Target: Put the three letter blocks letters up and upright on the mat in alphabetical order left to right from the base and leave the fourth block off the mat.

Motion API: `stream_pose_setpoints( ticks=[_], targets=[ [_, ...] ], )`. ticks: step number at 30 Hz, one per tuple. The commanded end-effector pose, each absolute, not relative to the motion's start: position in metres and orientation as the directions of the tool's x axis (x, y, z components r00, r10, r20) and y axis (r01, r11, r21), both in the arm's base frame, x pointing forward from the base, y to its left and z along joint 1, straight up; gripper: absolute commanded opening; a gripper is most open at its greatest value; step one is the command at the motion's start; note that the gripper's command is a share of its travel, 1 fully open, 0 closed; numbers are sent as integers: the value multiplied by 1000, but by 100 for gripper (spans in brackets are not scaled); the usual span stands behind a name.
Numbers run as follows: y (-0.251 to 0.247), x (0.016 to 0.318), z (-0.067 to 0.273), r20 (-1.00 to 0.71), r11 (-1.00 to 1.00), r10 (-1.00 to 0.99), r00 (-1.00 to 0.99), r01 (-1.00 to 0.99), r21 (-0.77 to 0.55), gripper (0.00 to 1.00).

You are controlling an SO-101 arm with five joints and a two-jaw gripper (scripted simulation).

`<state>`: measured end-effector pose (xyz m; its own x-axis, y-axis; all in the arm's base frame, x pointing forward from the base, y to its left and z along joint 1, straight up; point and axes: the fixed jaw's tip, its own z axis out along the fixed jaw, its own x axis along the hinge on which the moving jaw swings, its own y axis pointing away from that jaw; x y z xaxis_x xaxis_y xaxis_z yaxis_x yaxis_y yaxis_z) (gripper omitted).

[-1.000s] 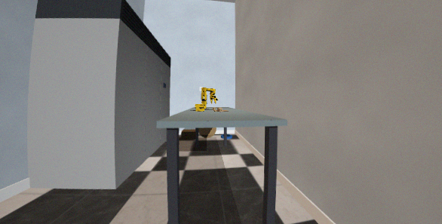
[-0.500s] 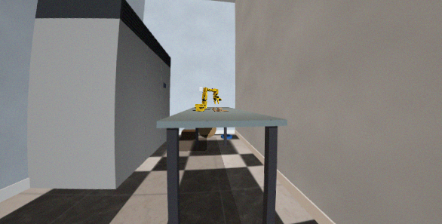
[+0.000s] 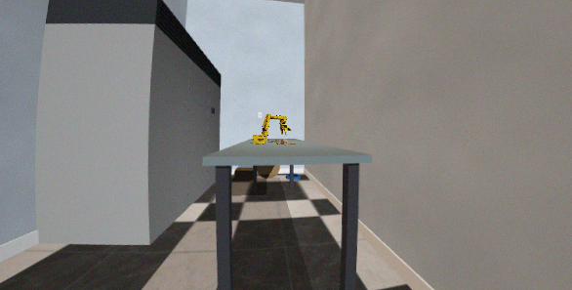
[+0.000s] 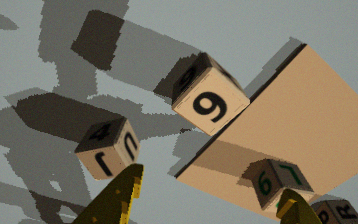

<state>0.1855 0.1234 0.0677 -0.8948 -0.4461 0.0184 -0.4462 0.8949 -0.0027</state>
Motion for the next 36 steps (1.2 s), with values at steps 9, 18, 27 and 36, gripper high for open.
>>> stream_pose_setpoints(
  ticks=[9, 18, 27, 36],
  targets=[
    [128, 197, 91, -109, 895, -442, -890, -445, 9, 35],
    [106, 198, 93, -97, 933, -358, -929, -361, 9, 35],
    [64, 194, 95, -73, 983, -184, -980, -185, 7, 35],
    [32, 183, 95, -52, 1000, -27, -998, -27, 5, 35]
  ],
)
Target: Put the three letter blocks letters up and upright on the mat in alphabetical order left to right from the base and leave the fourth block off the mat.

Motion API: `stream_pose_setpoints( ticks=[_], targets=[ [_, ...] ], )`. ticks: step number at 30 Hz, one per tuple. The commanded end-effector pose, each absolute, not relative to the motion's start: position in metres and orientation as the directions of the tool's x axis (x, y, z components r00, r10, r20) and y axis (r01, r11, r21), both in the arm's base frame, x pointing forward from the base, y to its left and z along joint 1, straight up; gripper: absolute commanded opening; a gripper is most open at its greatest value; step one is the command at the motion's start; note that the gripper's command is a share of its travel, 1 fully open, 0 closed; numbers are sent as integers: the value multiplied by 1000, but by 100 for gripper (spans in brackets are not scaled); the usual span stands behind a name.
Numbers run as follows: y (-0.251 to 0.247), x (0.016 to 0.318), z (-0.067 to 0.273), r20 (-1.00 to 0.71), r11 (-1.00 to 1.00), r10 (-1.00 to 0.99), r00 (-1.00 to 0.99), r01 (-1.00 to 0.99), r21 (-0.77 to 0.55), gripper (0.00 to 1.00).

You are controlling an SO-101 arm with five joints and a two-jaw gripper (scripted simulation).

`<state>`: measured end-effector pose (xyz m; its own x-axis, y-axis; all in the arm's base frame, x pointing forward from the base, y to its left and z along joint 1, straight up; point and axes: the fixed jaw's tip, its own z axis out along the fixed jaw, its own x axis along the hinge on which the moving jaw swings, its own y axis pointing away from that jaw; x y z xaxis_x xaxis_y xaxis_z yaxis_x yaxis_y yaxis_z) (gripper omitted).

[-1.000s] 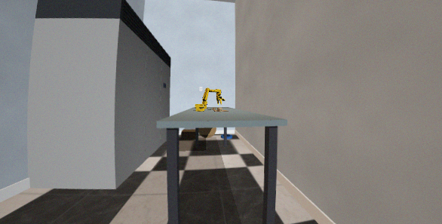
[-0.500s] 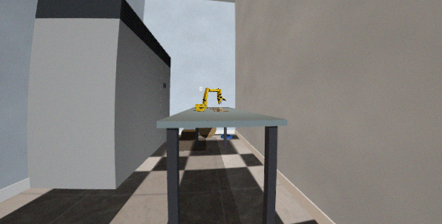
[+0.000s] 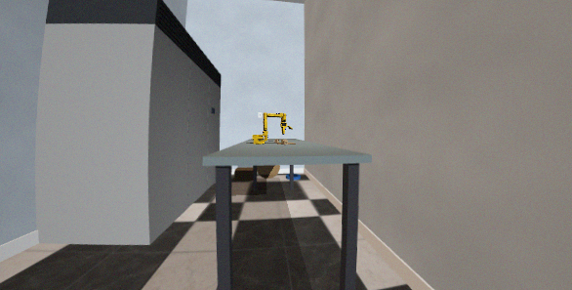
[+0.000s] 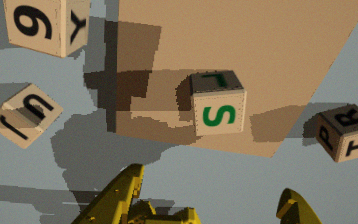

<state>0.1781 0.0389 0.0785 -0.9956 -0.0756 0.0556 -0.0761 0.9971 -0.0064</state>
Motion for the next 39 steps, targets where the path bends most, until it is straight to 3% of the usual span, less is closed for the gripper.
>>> stream_pose_setpoints(
  ticks=[1, 27, 39],
  targets=[
    [31, 183, 95, -51, 1000, -22, -998, -23, 5, 35],
    [29, 183, 95, -51, 1000, -8, -999, -8, 5, 35],
    [-24, 197, 94, -57, 967, 255, -965, 255, 6, 35]
  ],
)
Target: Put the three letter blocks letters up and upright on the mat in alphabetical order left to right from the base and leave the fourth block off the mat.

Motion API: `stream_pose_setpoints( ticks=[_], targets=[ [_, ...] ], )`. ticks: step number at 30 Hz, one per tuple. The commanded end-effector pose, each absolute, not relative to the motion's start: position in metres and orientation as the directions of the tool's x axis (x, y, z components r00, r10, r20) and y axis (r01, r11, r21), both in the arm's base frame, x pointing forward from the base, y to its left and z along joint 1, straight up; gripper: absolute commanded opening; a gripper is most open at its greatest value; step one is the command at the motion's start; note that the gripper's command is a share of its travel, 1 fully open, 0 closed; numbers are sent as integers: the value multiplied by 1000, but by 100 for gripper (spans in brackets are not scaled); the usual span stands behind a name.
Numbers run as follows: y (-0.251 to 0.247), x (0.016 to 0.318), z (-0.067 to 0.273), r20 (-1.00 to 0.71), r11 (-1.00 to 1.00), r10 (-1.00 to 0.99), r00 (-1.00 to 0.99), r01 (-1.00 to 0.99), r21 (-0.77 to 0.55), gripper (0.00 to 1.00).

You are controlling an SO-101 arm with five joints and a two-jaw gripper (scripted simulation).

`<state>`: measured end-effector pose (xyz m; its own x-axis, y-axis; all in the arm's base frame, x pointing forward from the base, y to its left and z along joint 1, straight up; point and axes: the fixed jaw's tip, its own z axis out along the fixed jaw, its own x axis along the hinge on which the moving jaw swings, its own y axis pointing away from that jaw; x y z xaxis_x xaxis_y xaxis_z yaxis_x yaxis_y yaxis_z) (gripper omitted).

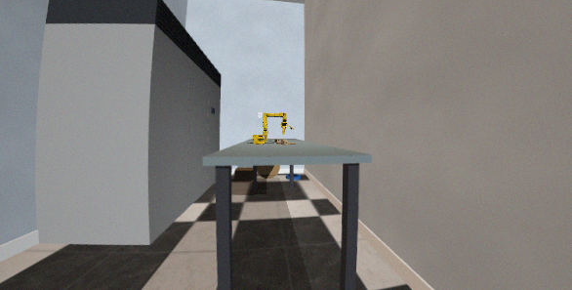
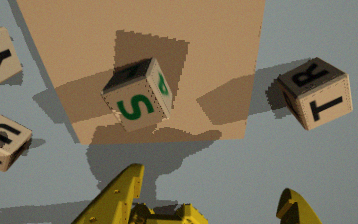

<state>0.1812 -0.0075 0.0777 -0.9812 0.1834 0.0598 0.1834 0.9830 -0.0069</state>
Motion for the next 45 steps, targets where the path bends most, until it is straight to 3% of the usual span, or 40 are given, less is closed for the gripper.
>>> stream_pose_setpoints(
  ticks=[1, 12, 38, 45],
  targets=[
    [-24, 197, 94, -57, 967, 255, -965, 255, 6, 35],
    [-82, 195, 91, -63, 866, 500, -864, 501, 6, 35],
    [-84, 195, 92, -67, 860, 509, -858, 510, 6, 35],
    [-85, 197, 110, -167, 861, 504, -848, 509, 15, 35]
  ],
)
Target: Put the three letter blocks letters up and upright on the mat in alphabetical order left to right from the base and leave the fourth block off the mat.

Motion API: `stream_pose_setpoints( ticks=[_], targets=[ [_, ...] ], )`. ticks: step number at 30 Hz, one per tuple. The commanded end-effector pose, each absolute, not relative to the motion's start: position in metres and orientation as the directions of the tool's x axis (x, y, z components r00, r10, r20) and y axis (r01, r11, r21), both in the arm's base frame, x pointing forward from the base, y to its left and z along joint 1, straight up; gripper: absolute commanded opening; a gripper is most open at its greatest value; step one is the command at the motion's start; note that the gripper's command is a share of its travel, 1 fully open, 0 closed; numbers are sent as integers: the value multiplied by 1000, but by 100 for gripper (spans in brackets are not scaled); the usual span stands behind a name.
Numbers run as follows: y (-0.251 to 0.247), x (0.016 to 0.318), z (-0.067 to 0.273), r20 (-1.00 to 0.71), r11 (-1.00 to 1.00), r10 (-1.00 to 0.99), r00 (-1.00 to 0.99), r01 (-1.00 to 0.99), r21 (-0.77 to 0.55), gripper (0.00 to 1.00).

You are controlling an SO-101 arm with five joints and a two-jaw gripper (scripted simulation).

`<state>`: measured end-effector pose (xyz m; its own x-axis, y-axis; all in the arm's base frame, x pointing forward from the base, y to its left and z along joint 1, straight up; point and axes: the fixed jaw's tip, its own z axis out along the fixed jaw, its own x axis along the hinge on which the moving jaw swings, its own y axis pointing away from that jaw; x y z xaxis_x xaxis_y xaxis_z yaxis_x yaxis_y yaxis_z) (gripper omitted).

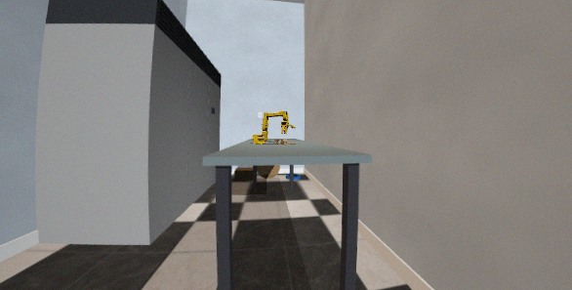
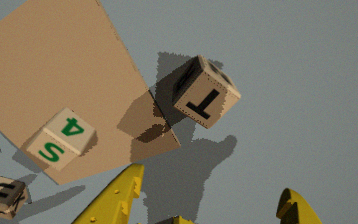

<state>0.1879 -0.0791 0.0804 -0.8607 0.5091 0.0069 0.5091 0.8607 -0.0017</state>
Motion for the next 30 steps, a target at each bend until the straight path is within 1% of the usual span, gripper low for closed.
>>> stream_pose_setpoints(
  ticks=[1, 5, 7, 12, 16, 26, 30],
  targets=[
    [-85, 197, 115, -192, 861, 502, -843, 508, 18, 35],
    [-84, 196, 137, -307, 862, 489, -816, 506, 28, 35],
    [-84, 196, 137, -307, 862, 489, -816, 506, 28, 35],
    [-83, 192, 163, -441, 864, 466, -767, 501, 41, 35],
    [-81, 188, 177, -507, 866, 450, -735, 498, 47, 35],
    [-80, 187, 182, -532, 867, 442, -722, 495, 49, 35],
    [-74, 189, 179, -530, 890, 404, -746, 455, 39, 35]
  ],
)
